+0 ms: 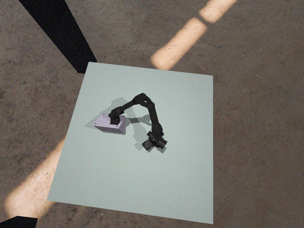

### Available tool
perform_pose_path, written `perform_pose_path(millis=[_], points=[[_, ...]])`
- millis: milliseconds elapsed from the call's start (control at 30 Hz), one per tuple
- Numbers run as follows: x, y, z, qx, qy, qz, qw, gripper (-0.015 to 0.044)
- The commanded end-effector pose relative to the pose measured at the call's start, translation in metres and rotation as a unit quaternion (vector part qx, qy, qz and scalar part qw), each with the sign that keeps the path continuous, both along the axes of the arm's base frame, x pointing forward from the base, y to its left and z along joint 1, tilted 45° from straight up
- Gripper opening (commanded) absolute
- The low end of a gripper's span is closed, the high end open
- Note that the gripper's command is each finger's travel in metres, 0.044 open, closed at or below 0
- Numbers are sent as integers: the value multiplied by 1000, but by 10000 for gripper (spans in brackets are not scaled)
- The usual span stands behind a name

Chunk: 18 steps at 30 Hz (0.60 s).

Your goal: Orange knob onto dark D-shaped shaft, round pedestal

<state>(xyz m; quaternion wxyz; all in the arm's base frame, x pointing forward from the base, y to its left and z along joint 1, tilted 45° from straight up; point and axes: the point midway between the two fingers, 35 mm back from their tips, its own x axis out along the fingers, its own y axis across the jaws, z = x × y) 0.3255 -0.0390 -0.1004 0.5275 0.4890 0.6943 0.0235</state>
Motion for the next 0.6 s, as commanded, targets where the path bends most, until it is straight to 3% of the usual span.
perform_pose_path(millis=[0,400,567], points=[[0,1,0,1,2,-2,1000,0],[1,-3,3,1,5,-5,1000,0],[1,-3,3,4,61,-62,996,0]])
